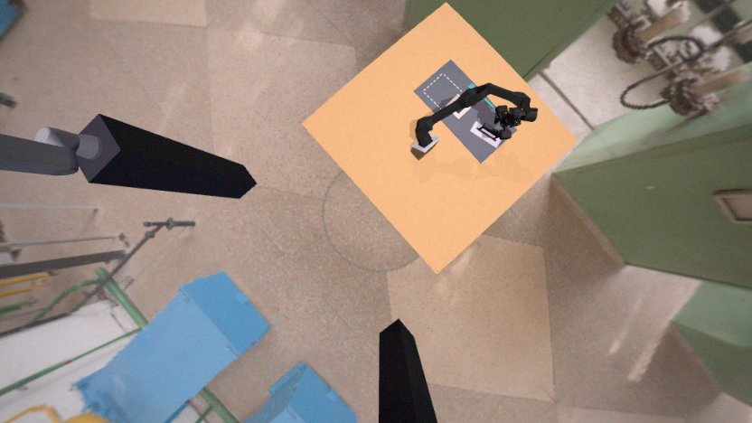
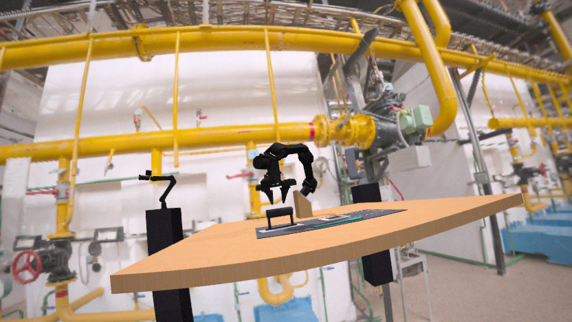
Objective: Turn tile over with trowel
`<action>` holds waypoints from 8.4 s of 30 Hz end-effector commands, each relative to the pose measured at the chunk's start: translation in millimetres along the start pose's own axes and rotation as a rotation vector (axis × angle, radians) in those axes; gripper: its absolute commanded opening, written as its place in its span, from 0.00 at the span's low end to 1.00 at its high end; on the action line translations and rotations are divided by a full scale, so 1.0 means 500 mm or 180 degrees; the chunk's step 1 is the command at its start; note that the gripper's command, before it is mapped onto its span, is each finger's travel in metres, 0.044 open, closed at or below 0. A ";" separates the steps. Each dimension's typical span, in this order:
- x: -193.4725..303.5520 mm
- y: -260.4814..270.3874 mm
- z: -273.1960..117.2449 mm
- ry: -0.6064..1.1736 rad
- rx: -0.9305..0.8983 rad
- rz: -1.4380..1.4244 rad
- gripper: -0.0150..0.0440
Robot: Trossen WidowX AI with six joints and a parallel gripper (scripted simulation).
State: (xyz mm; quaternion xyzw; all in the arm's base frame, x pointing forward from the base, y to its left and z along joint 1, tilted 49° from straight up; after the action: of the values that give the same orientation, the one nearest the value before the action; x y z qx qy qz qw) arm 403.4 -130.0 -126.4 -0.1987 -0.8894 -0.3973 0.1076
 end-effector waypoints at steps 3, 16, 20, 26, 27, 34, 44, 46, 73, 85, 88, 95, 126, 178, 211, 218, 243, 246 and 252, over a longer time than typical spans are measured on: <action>0.000 0.000 -0.001 -0.0005 0.0012 -0.0637 0.71; 0.001 0.001 0.000 -0.0002 0.0014 -0.2074 0.71; 0.001 0.002 0.000 -0.0002 0.0015 -0.2516 0.71; 0.002 0.002 0.000 0.0000 0.0015 -0.3179 0.71; 0.002 0.003 0.000 0.0000 0.0016 -0.3289 0.71; 0.002 0.003 0.000 0.0002 0.0016 -0.4062 0.71; 0.003 0.005 0.000 0.0005 0.0017 -0.5167 0.71; 0.003 0.005 0.001 0.0006 0.0017 -0.5388 0.71; 0.005 0.007 0.001 0.0015 0.0018 -0.7874 0.71; 0.002 0.007 0.035 0.0014 0.0016 -0.7873 0.71; 0.001 0.007 0.044 0.0013 0.0016 -0.7873 0.71; 0.001 0.007 0.067 0.0012 0.0014 -0.7874 0.71; 0.001 0.007 0.090 0.0009 0.0011 -0.7875 0.47; 0.001 0.007 0.090 0.0005 0.0012 -0.5799 0.71; -0.008 0.018 0.014 0.0062 0.0223 -0.5183 0.76; -0.020 -0.004 0.020 -0.0139 0.0431 -0.4472 0.76; -0.054 0.012 0.020 -0.0758 0.0665 -0.3095 0.76; -0.055 0.010 0.022 -0.0815 0.0667 -0.2947 0.76; -0.057 0.005 0.025 -0.0942 0.0663 -0.2613 0.76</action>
State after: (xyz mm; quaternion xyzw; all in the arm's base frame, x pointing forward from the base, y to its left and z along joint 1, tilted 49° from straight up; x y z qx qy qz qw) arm 428.9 -125.7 -143.3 0.1556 -0.9313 -0.2838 -0.1670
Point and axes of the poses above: the point midway between the two fingers, 35 mm back from their tips, its own z axis out along the fingers, its own y axis across the jaws, x = y × z, the point moved 2 cm from there along -z, back along the fingers, and after that the axes turned 6 degrees about -z, right-handed, at the moved point
